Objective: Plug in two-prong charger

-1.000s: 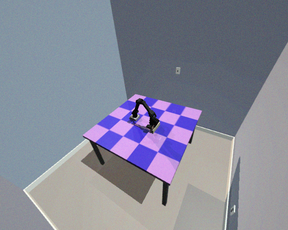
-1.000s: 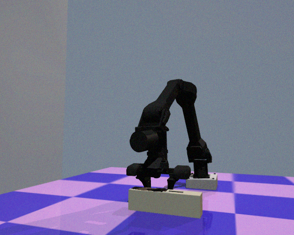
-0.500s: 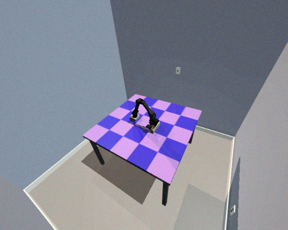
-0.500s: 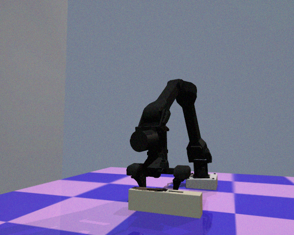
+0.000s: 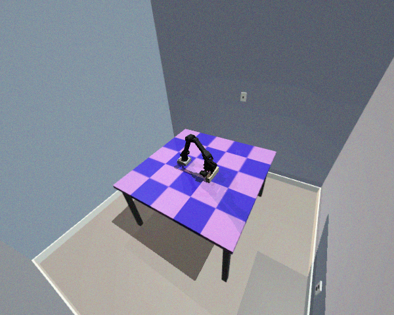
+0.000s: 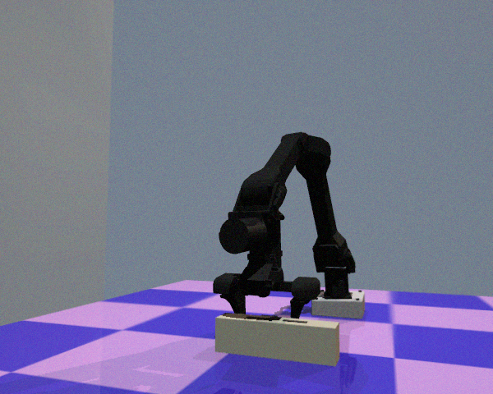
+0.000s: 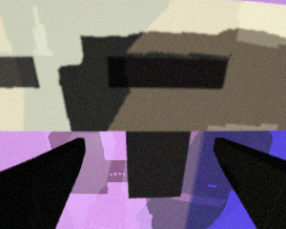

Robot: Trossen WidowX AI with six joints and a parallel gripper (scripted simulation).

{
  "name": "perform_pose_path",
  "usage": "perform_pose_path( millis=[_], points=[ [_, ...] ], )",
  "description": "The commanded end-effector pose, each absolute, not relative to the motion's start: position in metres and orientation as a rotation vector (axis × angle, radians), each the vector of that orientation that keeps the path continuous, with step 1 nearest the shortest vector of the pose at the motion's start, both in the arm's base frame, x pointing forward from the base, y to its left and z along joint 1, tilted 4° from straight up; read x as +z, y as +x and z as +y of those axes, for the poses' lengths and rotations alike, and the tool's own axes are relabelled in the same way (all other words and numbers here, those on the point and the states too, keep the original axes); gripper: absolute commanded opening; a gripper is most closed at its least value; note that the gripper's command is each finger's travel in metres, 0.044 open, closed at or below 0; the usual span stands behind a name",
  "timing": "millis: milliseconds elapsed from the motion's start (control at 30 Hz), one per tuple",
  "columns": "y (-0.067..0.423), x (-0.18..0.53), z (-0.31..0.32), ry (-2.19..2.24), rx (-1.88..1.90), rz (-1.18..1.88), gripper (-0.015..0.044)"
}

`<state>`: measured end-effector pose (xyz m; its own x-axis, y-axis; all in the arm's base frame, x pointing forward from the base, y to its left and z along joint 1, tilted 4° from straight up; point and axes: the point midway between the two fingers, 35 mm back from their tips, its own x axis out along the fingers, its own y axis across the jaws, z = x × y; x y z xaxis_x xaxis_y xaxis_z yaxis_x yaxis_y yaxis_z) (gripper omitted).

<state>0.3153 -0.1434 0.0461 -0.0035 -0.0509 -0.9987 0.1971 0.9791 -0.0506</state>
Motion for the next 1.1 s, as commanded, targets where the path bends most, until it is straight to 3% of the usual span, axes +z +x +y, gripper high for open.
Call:
perform_pose_path(
  millis=[0, 1067],
  points=[
    [0.314, 0.046, -0.143, 0.115, -0.191, 1.558, 0.0440],
    [0.297, 0.044, -0.140, 0.114, -0.191, 1.548, 0.0440]
  ],
)
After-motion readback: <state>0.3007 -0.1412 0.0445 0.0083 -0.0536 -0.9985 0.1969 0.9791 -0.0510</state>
